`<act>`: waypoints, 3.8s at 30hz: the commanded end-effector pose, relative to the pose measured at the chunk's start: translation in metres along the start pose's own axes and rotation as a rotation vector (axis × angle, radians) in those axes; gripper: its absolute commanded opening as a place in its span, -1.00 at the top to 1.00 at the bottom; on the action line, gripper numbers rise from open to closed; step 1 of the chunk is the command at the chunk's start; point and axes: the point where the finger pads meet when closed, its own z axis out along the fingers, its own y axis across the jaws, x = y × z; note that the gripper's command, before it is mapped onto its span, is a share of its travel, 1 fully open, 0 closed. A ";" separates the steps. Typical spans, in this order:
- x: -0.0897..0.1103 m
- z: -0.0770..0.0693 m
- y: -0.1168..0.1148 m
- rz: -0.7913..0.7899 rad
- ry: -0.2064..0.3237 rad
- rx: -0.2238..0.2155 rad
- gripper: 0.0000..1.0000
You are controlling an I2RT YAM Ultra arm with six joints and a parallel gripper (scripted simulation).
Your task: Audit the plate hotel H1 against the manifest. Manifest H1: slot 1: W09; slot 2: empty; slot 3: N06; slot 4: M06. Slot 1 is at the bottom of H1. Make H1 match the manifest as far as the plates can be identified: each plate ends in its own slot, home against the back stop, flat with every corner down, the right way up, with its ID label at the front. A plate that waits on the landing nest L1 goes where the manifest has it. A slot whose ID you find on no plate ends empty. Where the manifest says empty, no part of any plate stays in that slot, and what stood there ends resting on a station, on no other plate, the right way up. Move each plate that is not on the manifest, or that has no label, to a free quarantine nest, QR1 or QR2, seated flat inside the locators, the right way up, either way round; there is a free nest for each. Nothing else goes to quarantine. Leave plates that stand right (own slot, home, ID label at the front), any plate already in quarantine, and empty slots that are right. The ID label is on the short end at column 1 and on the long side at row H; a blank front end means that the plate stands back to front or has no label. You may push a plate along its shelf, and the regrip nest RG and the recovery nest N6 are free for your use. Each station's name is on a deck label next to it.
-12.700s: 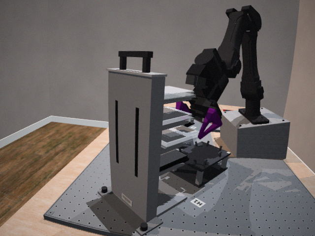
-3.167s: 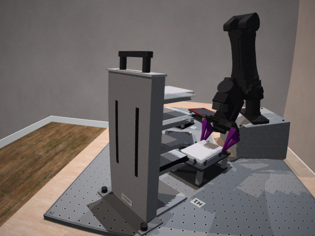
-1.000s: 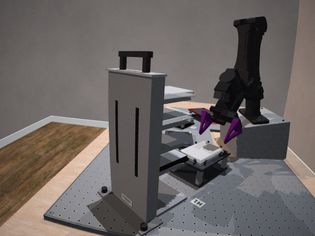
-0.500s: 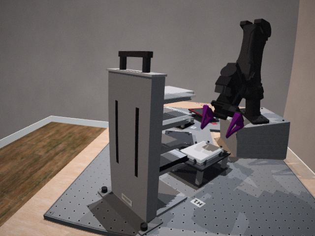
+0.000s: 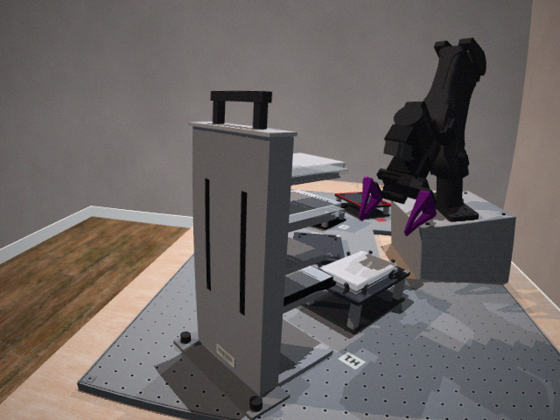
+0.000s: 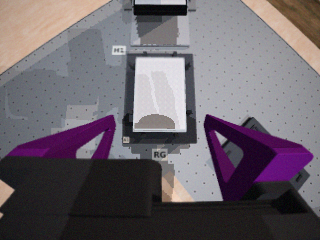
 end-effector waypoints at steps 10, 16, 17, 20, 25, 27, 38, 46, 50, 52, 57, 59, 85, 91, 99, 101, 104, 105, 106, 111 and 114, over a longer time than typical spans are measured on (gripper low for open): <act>-0.022 0.011 -0.001 0.006 0.145 0.000 -1.00; -0.033 0.027 -0.001 0.006 0.305 0.000 -1.00; -0.035 0.030 -0.001 0.006 0.332 0.000 -1.00; -0.041 0.038 -0.001 0.006 0.411 0.000 -1.00; -0.046 0.045 -0.001 0.006 0.545 -0.001 -1.00; -0.046 0.045 -0.001 0.006 0.545 -0.001 -1.00; -0.046 0.045 -0.001 0.005 0.770 -0.001 -1.00; -0.044 0.047 -0.001 0.005 0.770 -0.001 -1.00; -0.040 0.050 -0.001 0.005 0.770 -0.001 -1.00; -0.038 0.052 -0.001 0.005 0.770 -0.001 -1.00; -0.034 0.057 -0.001 0.005 0.770 -0.001 -1.00; -0.032 0.059 -0.001 0.005 0.770 -0.001 -1.00; -0.011 0.080 0.000 0.005 0.770 -0.001 -1.00; -0.006 0.086 0.000 0.005 0.770 -0.001 -1.00; 0.000 0.092 0.000 0.005 0.770 -0.001 -1.00; 0.002 0.093 0.000 0.005 0.770 -0.001 -1.00; 0.003 0.095 0.000 0.005 0.770 -0.001 -1.00; 0.003 0.095 0.000 0.005 0.770 -0.001 -1.00; 0.003 0.095 0.000 0.005 0.770 -0.001 -1.00; 0.003 0.095 0.000 0.005 0.770 -0.001 -0.72; 0.003 0.095 0.000 0.005 0.770 -0.001 -0.72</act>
